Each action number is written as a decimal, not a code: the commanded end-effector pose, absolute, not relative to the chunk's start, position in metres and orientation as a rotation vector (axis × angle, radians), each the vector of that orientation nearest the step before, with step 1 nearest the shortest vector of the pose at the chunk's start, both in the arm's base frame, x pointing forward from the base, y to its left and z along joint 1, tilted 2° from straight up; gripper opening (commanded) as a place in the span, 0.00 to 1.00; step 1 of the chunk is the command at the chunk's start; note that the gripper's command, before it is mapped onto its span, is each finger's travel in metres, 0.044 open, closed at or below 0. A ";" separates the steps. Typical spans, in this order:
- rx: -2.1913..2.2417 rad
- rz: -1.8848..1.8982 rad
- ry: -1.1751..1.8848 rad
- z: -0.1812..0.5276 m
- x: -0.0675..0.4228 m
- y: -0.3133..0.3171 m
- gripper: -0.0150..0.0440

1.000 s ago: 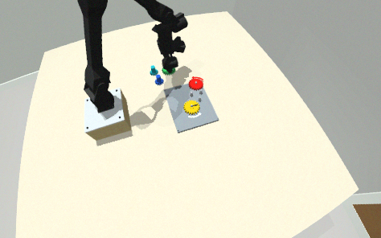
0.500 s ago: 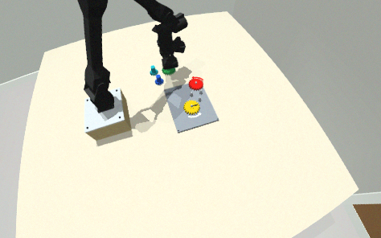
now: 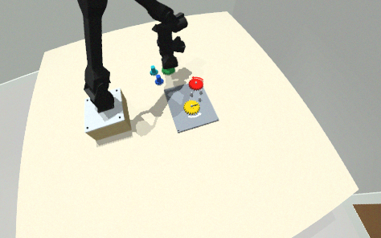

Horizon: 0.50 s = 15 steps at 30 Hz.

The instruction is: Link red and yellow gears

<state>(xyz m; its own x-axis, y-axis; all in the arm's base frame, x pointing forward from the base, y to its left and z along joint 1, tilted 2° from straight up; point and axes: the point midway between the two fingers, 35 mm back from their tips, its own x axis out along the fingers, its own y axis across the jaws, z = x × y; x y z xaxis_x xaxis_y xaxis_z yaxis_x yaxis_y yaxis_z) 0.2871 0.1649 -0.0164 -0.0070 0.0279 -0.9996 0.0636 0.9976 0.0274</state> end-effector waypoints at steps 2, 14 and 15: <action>0.079 -0.027 1.572 -0.001 0.290 0.166 0.25; 0.078 -0.026 1.570 0.041 0.292 0.165 0.25; 0.078 -0.025 1.569 0.045 0.292 0.165 0.25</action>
